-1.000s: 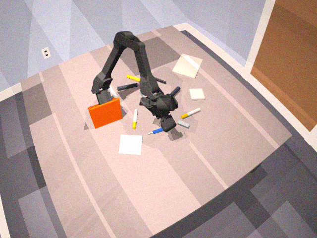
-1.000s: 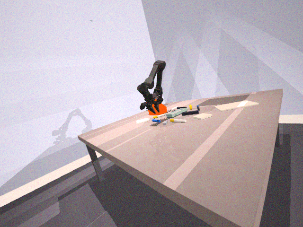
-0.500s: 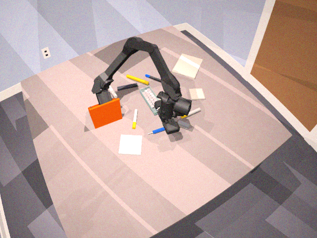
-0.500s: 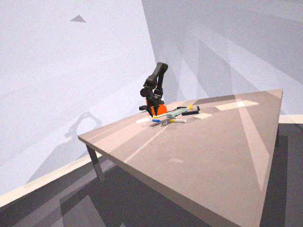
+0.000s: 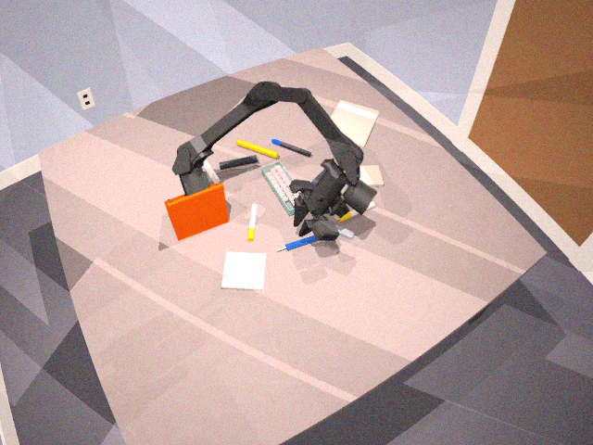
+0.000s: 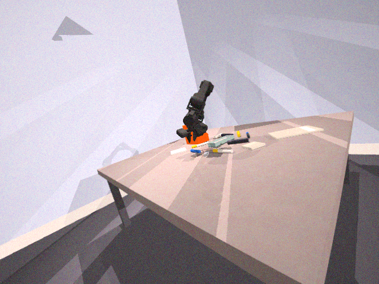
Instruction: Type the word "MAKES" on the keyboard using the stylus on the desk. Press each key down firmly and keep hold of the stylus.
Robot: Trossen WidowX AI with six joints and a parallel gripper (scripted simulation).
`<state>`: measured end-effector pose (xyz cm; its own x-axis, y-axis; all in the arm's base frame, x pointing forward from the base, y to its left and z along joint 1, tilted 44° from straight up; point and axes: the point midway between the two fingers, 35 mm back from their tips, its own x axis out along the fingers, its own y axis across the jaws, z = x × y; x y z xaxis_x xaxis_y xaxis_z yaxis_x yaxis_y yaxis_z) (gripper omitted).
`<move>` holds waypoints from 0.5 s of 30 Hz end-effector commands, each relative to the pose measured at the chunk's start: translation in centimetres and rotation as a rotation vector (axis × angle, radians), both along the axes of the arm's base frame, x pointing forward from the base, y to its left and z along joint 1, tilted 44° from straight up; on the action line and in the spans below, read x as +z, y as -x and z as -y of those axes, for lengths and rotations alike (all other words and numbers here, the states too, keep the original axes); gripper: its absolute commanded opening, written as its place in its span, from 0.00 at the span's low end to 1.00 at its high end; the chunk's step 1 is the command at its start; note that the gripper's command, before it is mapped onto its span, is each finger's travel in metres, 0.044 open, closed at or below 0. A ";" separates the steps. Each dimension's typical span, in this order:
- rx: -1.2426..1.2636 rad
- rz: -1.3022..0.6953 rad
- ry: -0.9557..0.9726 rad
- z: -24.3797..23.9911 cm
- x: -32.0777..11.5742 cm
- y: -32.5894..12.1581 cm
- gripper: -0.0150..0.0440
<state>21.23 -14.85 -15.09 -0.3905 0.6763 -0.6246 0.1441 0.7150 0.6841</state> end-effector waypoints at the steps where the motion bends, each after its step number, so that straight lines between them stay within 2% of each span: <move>1: 0.021 -0.011 -0.006 0.0 0.0 0.1 0.51; 15: 0.021 -0.011 -0.006 -0.7 -0.8 0.0 0.51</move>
<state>21.16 -14.37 -15.62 -0.4095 0.6721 -0.6169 0.1368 0.7138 0.6869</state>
